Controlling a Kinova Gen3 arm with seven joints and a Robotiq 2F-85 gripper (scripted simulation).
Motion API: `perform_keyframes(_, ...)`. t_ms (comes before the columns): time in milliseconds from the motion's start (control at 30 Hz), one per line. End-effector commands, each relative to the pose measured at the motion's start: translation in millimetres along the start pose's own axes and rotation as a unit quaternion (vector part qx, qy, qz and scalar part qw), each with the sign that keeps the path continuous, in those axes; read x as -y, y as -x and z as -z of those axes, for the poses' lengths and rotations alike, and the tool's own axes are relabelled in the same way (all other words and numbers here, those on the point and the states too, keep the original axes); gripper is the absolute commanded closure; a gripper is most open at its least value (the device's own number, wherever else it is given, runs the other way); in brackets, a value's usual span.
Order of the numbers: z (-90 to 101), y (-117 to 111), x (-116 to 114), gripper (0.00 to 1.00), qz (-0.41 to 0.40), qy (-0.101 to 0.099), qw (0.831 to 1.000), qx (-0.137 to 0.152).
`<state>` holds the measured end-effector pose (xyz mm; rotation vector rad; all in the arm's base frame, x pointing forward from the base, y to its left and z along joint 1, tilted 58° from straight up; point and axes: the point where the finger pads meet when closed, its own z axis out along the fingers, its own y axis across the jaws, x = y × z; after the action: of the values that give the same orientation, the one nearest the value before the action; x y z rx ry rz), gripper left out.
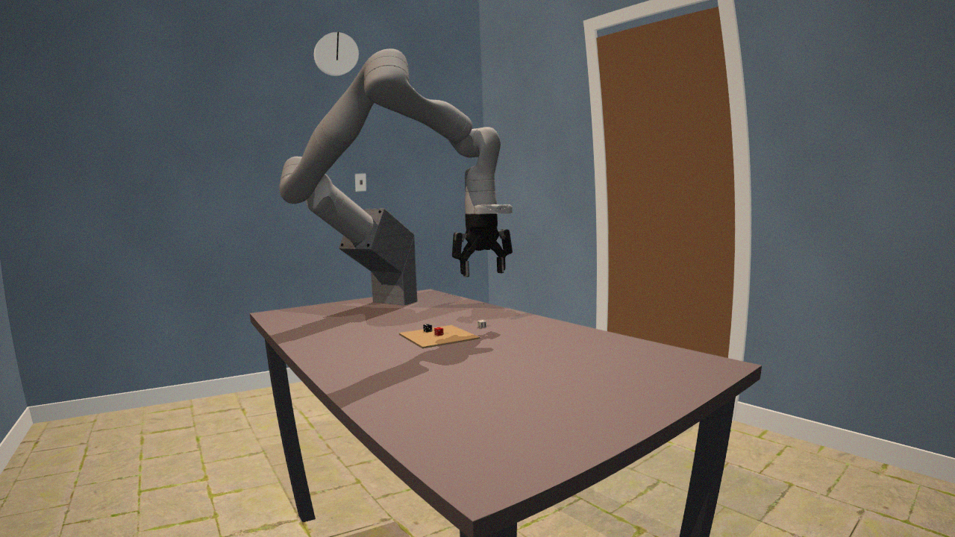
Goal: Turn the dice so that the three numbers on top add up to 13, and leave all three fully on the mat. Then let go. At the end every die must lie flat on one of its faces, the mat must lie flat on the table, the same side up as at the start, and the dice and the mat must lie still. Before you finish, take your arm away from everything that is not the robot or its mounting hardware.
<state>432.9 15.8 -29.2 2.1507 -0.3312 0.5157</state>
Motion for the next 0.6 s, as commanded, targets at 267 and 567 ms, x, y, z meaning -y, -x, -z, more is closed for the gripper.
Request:
perform_keyframes(267, -40.4, 8, -4, 0.69, -0.006, 0.004, 1.000, 0.001)
perform_keyframes(567, -40.4, 8, -4, 0.69, -0.006, 0.004, 1.000, 0.001)
